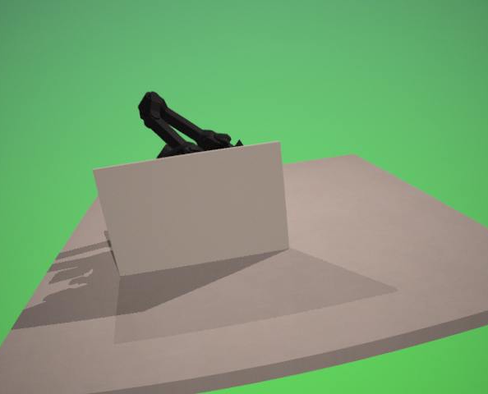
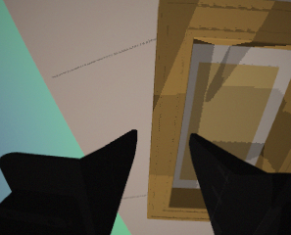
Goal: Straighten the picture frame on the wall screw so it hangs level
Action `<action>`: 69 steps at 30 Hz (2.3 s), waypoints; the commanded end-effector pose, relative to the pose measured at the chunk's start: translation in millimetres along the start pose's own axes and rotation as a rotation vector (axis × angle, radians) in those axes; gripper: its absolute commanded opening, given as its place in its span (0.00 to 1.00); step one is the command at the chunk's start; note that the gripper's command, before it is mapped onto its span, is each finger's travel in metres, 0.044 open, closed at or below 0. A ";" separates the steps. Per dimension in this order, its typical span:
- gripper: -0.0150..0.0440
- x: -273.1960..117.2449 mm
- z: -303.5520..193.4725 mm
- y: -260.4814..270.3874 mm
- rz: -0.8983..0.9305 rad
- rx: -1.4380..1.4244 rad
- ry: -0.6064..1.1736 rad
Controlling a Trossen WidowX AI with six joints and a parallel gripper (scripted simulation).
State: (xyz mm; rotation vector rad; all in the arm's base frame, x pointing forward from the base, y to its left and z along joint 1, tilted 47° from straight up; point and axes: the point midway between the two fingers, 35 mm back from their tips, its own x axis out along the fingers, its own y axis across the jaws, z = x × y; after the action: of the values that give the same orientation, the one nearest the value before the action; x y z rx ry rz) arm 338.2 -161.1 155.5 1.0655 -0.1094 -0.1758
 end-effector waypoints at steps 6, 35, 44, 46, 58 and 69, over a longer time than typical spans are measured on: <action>0.35 0.3 0.3 -0.1 0.000 0.003 -0.002; 0.25 0.2 0.1 4.8 0.000 0.003 -0.002; 0.25 0.2 0.1 7.8 0.000 0.003 -0.002; 0.25 0.2 0.1 8.5 0.000 0.003 -0.002; 0.25 0.2 0.2 12.2 0.001 0.003 -0.002; 0.25 0.2 0.2 12.7 0.001 0.003 -0.002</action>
State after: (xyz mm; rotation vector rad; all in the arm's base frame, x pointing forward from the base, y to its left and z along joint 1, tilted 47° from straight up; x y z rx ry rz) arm 338.8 -158.1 161.8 1.0723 -0.1051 -0.1937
